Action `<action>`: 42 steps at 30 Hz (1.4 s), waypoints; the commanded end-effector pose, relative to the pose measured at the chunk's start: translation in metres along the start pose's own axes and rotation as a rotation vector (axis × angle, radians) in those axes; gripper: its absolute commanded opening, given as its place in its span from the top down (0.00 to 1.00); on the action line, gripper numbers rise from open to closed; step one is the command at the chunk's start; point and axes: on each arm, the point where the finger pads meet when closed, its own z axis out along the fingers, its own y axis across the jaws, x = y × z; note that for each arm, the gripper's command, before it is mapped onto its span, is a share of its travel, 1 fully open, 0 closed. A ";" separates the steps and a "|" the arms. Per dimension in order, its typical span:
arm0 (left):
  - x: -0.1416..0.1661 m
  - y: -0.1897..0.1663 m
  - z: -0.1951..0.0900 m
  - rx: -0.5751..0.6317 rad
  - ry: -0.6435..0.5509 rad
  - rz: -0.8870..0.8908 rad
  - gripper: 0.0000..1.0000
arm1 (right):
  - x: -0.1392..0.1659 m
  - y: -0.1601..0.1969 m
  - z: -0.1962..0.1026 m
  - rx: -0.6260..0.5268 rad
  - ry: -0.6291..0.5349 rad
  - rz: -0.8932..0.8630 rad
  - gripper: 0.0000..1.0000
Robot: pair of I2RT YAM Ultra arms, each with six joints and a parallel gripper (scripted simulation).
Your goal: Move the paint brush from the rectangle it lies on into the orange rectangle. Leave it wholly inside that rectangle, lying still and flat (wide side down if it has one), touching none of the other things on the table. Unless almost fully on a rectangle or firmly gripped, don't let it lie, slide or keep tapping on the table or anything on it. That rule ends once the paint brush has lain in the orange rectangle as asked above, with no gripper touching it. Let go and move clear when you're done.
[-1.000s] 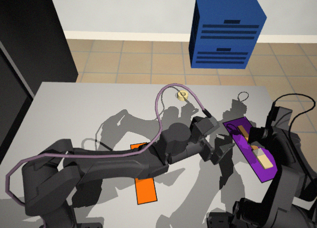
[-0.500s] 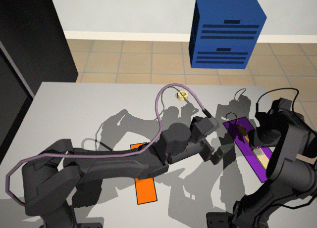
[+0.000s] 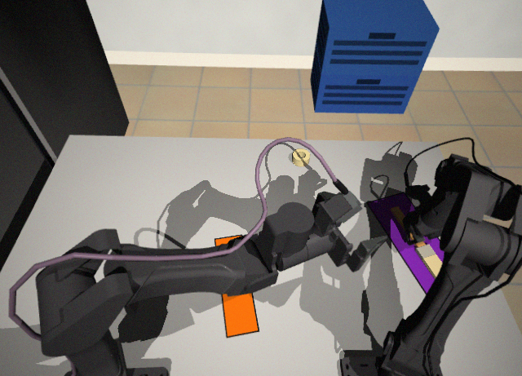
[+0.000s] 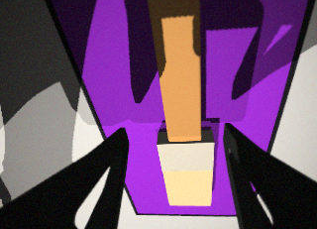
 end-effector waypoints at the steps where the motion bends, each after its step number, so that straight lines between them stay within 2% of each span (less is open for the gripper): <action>1: -0.028 -0.006 -0.007 0.017 -0.071 0.006 0.00 | -0.012 -0.007 -0.012 0.021 -0.022 -0.025 0.38; 9: -0.023 -0.003 -0.005 0.013 -0.062 0.005 0.00 | -0.013 -0.008 -0.015 0.027 -0.029 -0.024 0.38; 27: -0.023 -0.003 -0.005 0.013 -0.062 0.005 0.00 | -0.018 -0.011 0.015 0.022 -0.023 -0.025 0.38; 28: -0.023 -0.003 -0.005 0.013 -0.062 0.005 0.00 | -0.018 -0.011 0.015 0.023 -0.024 -0.025 0.43; 32: -0.023 -0.003 -0.005 0.013 -0.062 0.005 0.00 | -0.019 -0.011 0.012 0.028 -0.030 -0.025 0.43; 33: -0.023 -0.003 -0.005 0.013 -0.062 0.005 0.00 | -0.019 -0.012 0.009 0.033 -0.035 -0.032 0.48; 35: -0.023 -0.003 -0.005 0.013 -0.062 0.005 0.00 | -0.018 -0.011 0.008 0.035 -0.037 -0.032 0.48; 36: -0.023 -0.003 -0.005 0.013 -0.062 0.005 0.00 | -0.018 -0.011 0.008 0.035 -0.037 -0.032 0.52; 38: -0.023 -0.003 -0.005 0.013 -0.062 0.005 0.00 | -0.013 -0.010 0.011 0.027 -0.029 -0.026 0.52; 39: -0.023 -0.003 -0.005 0.013 -0.062 0.005 0.00 | -0.013 -0.010 0.011 0.027 -0.029 -0.026 0.56; 41: -0.023 -0.003 -0.005 0.013 -0.062 0.005 0.00 | -0.012 -0.010 0.011 0.027 -0.029 -0.026 0.56; 42: -0.023 -0.003 -0.005 0.013 -0.062 0.005 0.00 | -0.012 -0.009 0.011 0.027 -0.029 -0.026 0.60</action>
